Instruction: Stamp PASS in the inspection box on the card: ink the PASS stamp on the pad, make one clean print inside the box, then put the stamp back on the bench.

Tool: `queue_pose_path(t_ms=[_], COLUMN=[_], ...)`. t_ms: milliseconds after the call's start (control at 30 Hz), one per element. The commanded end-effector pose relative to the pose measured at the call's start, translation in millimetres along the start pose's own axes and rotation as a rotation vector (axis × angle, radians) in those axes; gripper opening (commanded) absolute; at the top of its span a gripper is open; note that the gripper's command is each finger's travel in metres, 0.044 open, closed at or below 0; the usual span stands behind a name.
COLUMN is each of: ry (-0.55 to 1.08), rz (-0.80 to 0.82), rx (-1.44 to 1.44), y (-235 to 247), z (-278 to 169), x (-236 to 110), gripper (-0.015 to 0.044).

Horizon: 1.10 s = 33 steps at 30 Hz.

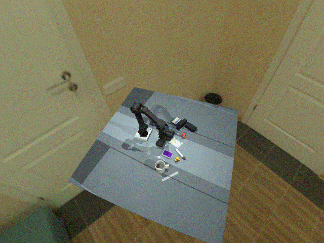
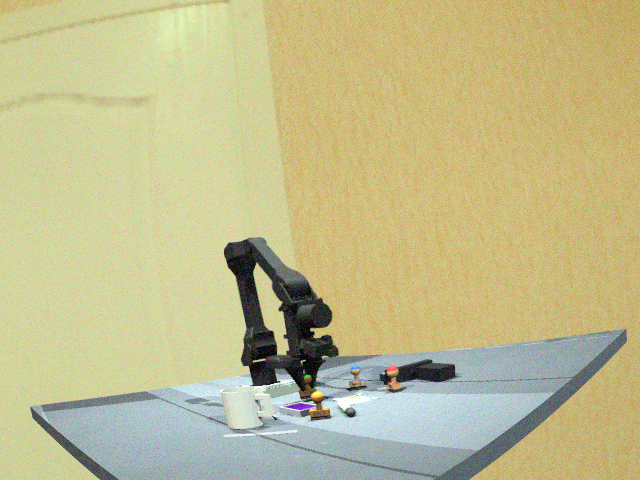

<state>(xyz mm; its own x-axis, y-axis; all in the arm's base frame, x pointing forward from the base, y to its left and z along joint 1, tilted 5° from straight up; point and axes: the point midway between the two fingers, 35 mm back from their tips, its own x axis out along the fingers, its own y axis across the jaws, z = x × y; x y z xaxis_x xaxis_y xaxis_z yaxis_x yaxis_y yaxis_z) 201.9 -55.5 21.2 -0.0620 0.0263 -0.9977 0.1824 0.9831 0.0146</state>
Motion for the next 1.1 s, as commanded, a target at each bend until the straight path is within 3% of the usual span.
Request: queue_pose_path(t_ms=[0,1067], ry=[-0.008,-0.008], rz=[0.002,0.001], rx=[-0.001,-0.001], y=[0,0], z=[2,3], x=[-4,-20], gripper=[0.0000,0.0000])
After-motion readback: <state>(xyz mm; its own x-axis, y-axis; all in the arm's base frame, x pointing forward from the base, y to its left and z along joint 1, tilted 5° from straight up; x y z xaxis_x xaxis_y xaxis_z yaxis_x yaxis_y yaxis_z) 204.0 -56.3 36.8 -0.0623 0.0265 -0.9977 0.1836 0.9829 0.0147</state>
